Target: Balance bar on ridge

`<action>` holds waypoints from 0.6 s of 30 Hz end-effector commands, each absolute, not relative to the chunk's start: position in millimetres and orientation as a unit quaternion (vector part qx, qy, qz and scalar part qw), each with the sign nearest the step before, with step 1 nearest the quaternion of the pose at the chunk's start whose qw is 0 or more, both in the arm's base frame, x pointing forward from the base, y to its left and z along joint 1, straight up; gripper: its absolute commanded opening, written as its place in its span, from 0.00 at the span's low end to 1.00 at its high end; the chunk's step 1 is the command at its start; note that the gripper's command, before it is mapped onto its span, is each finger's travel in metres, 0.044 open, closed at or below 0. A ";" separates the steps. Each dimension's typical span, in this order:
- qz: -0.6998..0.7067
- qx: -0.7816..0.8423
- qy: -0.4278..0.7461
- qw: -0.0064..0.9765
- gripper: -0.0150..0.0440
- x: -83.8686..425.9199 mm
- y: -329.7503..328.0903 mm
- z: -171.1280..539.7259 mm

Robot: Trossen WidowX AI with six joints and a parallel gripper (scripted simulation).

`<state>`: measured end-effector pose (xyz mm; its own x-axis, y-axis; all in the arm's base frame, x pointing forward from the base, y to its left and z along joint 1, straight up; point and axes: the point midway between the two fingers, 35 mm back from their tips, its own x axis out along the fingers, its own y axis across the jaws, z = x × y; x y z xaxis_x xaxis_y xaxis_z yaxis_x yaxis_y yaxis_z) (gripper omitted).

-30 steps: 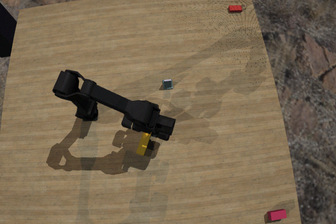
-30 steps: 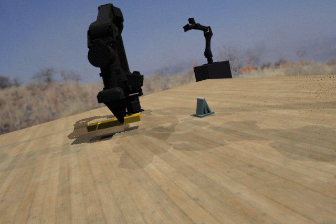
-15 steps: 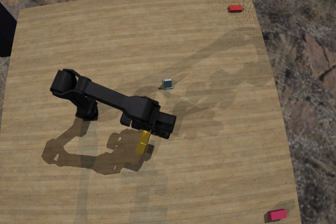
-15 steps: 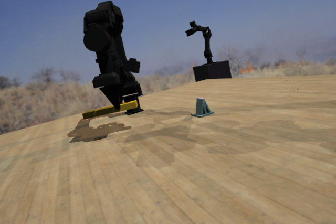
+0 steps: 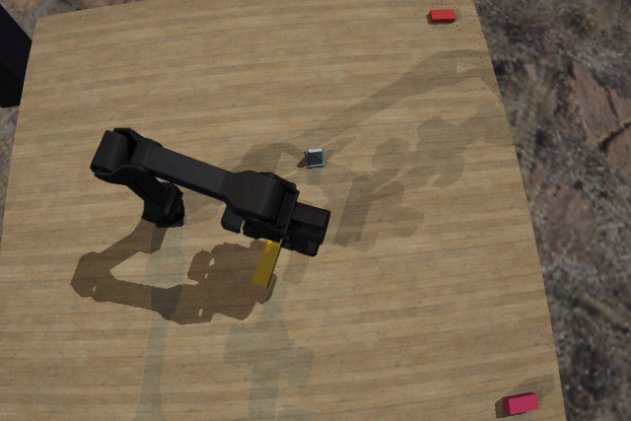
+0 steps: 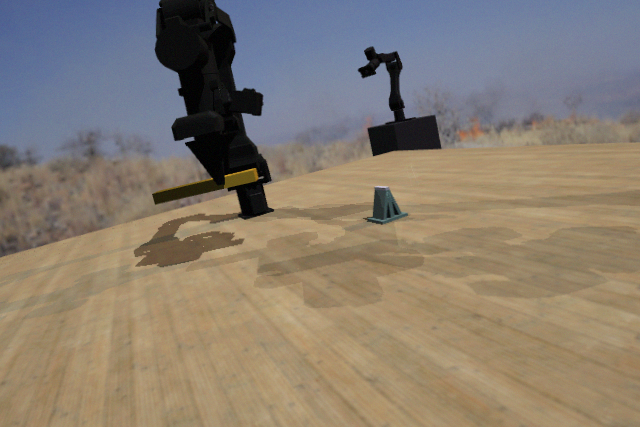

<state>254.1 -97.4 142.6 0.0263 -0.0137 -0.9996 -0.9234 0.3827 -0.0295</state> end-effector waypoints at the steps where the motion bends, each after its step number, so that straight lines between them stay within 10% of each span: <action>1: 0.390 -0.406 0.579 0.590 0.25 260.1 -90.9 146.0; 18: 0.418 -0.433 0.558 0.572 0.25 298.2 -51.1 151.4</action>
<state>291.3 -60.4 150.9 0.0314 -0.0088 -0.9995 -0.9563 0.2906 -0.0326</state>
